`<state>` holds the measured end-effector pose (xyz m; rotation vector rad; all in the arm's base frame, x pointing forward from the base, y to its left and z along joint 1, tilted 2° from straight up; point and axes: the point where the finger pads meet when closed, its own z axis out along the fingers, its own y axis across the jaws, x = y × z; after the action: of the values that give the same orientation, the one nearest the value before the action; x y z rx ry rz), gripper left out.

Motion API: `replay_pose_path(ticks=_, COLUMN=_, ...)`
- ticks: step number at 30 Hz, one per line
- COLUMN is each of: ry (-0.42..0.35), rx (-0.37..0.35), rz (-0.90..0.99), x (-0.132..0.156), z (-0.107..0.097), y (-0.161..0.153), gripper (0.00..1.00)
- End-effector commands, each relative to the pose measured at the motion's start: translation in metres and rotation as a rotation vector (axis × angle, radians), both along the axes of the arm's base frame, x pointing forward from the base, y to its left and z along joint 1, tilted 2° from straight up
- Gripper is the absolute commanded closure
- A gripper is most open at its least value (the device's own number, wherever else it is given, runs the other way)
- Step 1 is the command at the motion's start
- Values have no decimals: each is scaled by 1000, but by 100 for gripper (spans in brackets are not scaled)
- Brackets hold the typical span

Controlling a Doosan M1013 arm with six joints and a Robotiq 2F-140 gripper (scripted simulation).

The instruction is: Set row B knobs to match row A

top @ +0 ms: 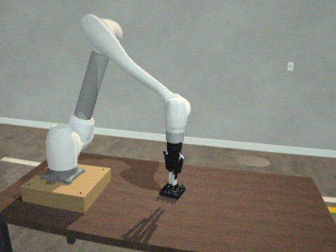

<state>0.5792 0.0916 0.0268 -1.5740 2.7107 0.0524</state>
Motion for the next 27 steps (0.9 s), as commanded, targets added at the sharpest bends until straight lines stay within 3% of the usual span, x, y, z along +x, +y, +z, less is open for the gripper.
replay_pose_path(ticks=1, ry=0, rx=0, rz=0, x=0, z=-2, y=0, gripper=88)
replay_pose_path(ticks=27, ry=0, rx=0, rz=0, x=0, z=-30, y=1, gripper=88)
